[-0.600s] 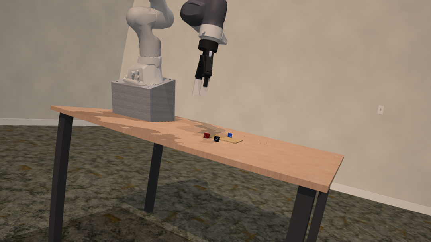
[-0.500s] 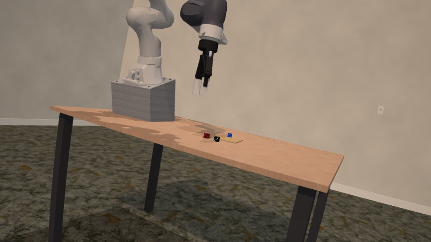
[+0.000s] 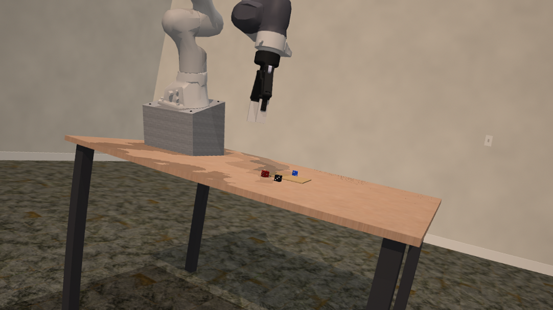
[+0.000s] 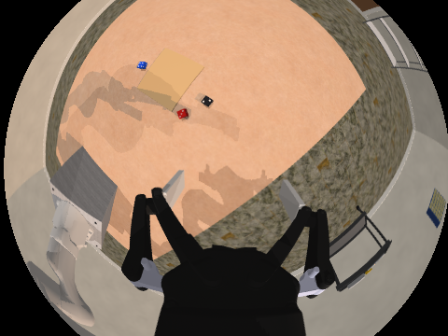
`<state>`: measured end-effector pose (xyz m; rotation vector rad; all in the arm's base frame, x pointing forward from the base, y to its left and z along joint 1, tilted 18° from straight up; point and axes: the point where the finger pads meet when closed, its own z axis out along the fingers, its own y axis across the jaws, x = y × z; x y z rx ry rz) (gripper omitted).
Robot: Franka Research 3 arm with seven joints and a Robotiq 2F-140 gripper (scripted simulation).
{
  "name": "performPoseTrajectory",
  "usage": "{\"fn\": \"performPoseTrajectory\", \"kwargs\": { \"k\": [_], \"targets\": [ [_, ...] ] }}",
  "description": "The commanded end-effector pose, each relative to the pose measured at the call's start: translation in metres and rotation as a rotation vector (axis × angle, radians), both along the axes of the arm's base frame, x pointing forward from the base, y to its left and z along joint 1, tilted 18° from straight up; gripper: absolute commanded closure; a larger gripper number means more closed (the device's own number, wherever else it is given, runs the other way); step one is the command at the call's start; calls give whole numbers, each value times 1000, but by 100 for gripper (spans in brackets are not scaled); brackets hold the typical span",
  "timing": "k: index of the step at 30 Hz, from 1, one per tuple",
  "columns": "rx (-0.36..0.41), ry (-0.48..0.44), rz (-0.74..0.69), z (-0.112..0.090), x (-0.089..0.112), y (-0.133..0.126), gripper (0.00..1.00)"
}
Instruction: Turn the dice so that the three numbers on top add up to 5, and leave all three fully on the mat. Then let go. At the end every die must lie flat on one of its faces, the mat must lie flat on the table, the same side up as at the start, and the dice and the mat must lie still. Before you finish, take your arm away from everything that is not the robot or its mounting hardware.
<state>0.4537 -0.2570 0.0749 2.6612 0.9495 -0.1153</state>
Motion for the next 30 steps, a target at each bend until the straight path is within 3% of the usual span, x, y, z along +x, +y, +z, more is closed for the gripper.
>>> {"fn": "performPoseTrajectory", "kwargs": {
  "k": [1,4,10,30],
  "targets": [
    [1,2,4,-4,5,7,0],
    [7,13,31,-34,34,60,0],
    [13,19,50,-57,50,103,0],
    [13,19,50,-58,50,104,0]
  ]
}}
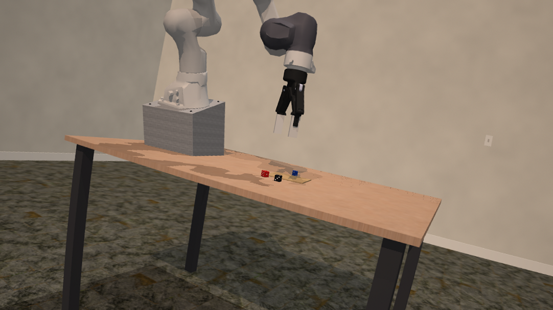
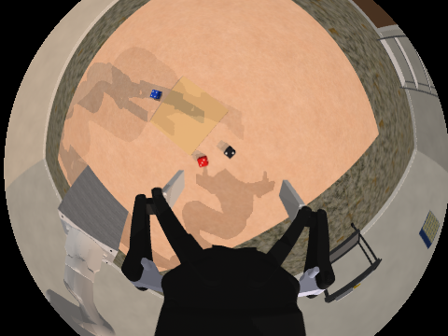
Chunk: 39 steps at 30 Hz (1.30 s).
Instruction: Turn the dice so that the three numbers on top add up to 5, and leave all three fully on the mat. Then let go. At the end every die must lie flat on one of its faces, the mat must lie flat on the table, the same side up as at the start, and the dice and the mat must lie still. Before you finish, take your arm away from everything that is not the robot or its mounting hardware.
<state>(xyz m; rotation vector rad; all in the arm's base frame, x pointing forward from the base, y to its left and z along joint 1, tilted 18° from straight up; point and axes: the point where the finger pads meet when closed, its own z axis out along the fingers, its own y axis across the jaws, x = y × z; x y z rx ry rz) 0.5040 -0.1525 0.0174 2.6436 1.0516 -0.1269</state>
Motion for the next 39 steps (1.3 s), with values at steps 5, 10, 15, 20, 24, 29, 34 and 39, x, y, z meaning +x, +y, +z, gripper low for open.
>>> {"fn": "performPoseTrajectory", "kwargs": {
  "k": [5,10,15,20,24,29,34,39],
  "targets": [
    [-2,-6,-18,0,0,0,0],
    [-2,-6,-18,0,0,0,0],
    [-2,-6,-18,0,0,0,0],
    [-2,-6,-18,0,0,0,0],
    [-2,-6,-18,-6,0,-2,0],
    [-2,-6,-18,-33,2,-11,0],
    [-2,-6,-18,-67,3,-22,0],
    [-2,-6,-18,-82,4,-27,0]
  ]
}}
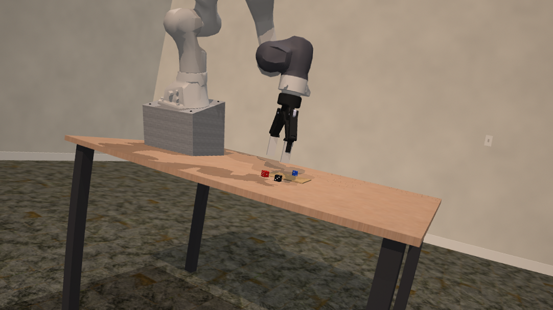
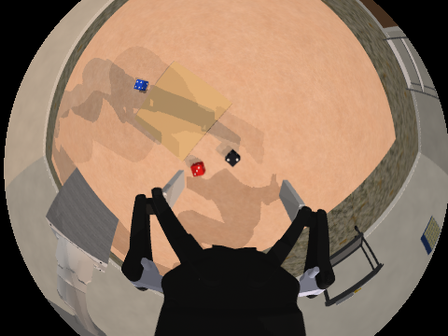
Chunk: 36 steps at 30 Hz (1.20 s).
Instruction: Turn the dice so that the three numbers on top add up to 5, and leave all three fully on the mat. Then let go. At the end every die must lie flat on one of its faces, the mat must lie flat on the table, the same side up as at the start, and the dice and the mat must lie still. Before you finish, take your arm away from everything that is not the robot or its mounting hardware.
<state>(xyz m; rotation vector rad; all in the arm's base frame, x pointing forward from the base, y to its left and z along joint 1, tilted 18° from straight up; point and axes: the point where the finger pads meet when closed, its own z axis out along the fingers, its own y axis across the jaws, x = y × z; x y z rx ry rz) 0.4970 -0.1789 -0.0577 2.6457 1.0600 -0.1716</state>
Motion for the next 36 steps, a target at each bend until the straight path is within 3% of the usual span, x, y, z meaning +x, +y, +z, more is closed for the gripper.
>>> {"fn": "performPoseTrajectory", "kwargs": {
  "k": [1,36],
  "targets": [
    [2,-37,-18,-10,11,-2,0],
    [2,-37,-18,-16,11,-4,0]
  ]
}}
